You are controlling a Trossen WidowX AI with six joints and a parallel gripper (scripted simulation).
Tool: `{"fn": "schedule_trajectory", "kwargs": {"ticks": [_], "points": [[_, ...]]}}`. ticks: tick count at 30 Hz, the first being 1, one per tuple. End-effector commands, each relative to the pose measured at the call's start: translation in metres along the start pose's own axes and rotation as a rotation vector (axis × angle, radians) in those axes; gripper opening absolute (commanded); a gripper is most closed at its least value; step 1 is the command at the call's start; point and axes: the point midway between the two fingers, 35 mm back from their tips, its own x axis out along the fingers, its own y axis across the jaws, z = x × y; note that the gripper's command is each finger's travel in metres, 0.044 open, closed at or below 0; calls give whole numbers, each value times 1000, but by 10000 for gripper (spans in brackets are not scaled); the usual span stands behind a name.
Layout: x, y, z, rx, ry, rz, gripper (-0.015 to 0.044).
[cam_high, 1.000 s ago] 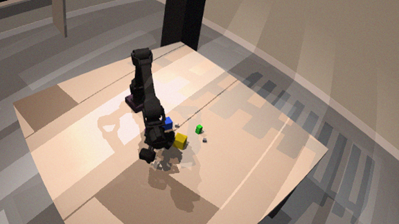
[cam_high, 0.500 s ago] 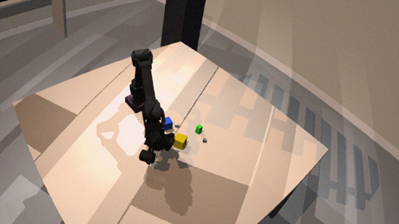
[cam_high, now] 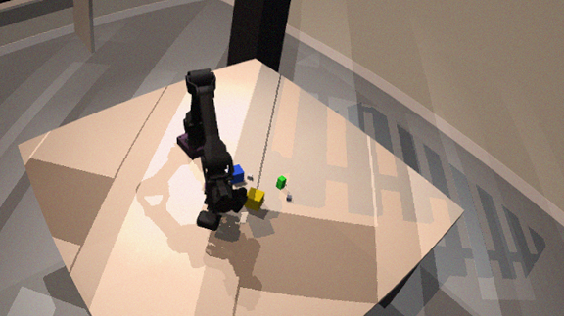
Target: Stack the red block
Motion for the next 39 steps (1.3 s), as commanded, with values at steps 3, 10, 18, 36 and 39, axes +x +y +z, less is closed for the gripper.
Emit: {"fn": "schedule_trajectory", "kwargs": {"ticks": [3,10,18,36,39], "points": [[0,0,0,0,-3,1,66],[-1,0,0,0,-3,1,0],[-41,0,0,0,-3,1,0],[-119,0,0,0,-4,1,0],[-119,-2,0,0,-4,0,0]]}}
